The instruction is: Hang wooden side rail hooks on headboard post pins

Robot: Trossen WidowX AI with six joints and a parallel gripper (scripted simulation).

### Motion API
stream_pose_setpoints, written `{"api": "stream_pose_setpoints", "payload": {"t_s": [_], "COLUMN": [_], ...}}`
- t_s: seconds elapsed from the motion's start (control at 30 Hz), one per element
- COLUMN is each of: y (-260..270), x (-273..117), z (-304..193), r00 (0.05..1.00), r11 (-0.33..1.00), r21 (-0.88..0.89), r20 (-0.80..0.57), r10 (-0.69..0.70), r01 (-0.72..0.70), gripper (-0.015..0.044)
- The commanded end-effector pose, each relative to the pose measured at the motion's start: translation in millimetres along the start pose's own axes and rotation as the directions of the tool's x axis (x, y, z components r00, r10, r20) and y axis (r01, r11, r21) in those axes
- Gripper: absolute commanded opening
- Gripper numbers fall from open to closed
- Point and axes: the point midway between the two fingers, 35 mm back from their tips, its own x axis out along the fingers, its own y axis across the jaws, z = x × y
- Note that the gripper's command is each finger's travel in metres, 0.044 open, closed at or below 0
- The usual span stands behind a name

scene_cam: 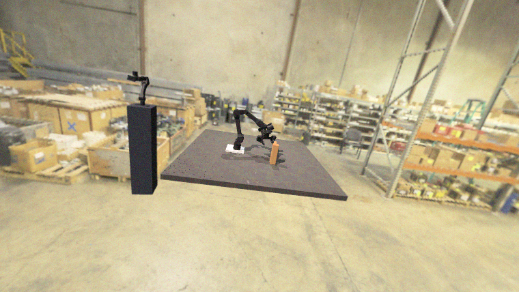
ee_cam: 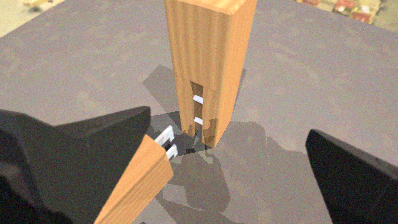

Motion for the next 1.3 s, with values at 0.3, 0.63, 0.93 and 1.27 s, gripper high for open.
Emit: {"api": "stream_pose_setpoints", "payload": {"t_s": [0.3,0.63,0.93,1.27], "y": [34.5,72.6,97.5,109.5], "x": [-0.1,-8.7,-25.2,-38.7], "z": [-0.7,-5.8,-10.8,-12.4], "r00": [0.977,0.861,0.674,0.528], "r11": [0.827,0.103,-0.591,-0.869], "r21": [-0.544,-0.855,-0.543,-0.25], "r20": [-0.212,-0.508,-0.739,-0.849], "r10": [0.027,0.024,-0.001,-0.016], "r01": [-0.141,-0.508,-0.597,-0.427], "gripper": [0.044,0.044,0.044,0.044]}}
